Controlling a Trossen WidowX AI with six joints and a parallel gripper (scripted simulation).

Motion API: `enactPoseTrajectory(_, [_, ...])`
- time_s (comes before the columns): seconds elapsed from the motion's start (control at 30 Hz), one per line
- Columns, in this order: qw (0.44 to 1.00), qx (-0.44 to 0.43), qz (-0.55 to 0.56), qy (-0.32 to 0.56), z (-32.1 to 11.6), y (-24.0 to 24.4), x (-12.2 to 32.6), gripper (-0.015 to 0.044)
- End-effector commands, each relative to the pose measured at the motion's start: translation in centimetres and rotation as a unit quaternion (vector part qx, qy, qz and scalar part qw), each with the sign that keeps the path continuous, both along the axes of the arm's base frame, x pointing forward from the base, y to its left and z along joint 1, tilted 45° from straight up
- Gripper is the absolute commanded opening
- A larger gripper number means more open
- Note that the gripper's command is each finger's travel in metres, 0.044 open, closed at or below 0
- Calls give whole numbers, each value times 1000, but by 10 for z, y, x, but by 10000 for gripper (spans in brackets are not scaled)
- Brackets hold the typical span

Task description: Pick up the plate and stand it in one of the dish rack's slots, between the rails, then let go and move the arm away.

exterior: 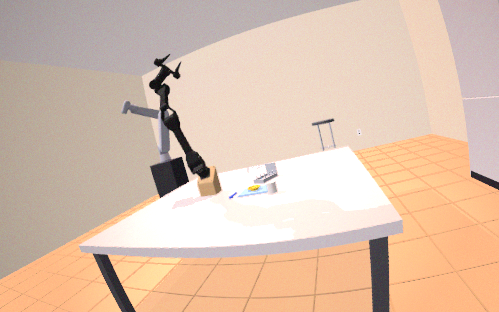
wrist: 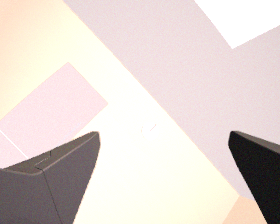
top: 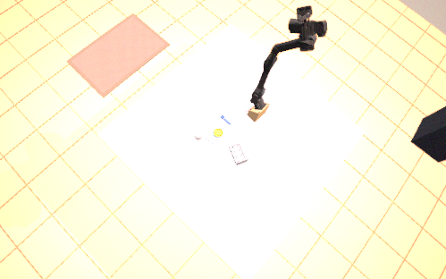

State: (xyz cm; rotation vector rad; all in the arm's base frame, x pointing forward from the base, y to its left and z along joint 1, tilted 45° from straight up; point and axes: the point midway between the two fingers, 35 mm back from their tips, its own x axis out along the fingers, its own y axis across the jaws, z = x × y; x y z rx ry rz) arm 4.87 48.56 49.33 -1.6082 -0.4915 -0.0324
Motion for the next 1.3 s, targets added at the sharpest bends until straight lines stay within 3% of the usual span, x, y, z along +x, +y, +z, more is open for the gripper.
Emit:
enactPoseTrajectory(0.0, [1000,1,0,0,0,0,1,400])
enactPoseTrajectory(0.7, [999,3,-46,16,-49,14,140,400])
enactPoseTrajectory(1.27, [992,1,-99,82,-115,-24,268,400])
